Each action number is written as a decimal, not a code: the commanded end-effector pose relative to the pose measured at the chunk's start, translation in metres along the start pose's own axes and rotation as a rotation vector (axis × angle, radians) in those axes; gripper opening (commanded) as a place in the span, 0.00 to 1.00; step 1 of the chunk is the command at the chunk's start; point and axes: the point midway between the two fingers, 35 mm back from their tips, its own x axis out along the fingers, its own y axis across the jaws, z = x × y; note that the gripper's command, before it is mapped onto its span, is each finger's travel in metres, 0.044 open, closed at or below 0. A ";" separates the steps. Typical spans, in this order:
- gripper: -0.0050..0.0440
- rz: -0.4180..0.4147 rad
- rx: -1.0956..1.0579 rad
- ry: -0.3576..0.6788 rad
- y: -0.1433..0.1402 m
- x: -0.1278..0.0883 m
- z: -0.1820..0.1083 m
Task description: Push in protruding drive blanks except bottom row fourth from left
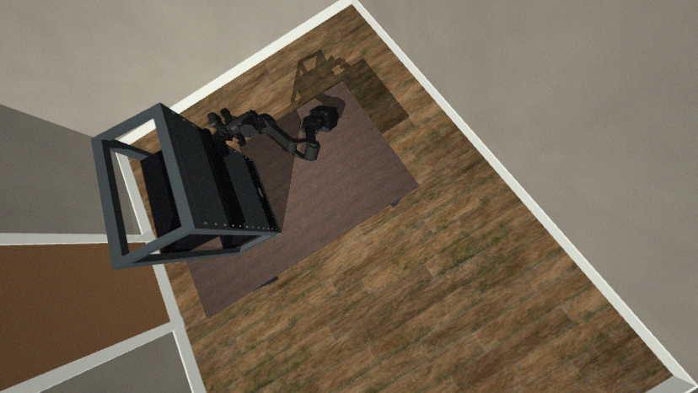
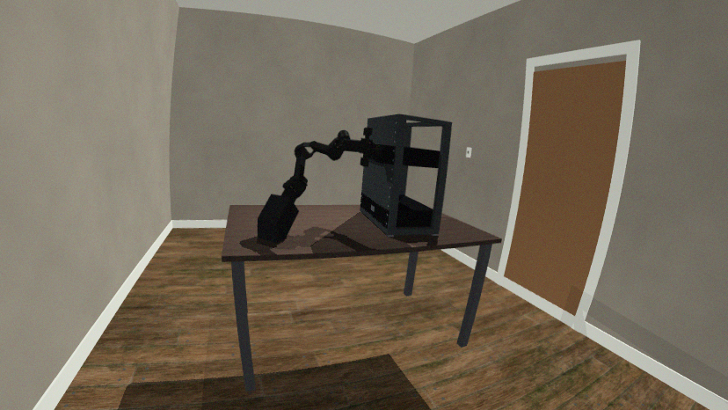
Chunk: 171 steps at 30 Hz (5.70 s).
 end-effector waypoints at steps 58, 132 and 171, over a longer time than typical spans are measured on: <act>0.10 0.017 -0.019 0.015 0.009 0.009 -0.008; 0.10 0.017 -0.019 0.015 0.014 0.018 -0.012; 0.10 0.017 -0.019 0.015 0.015 0.021 -0.013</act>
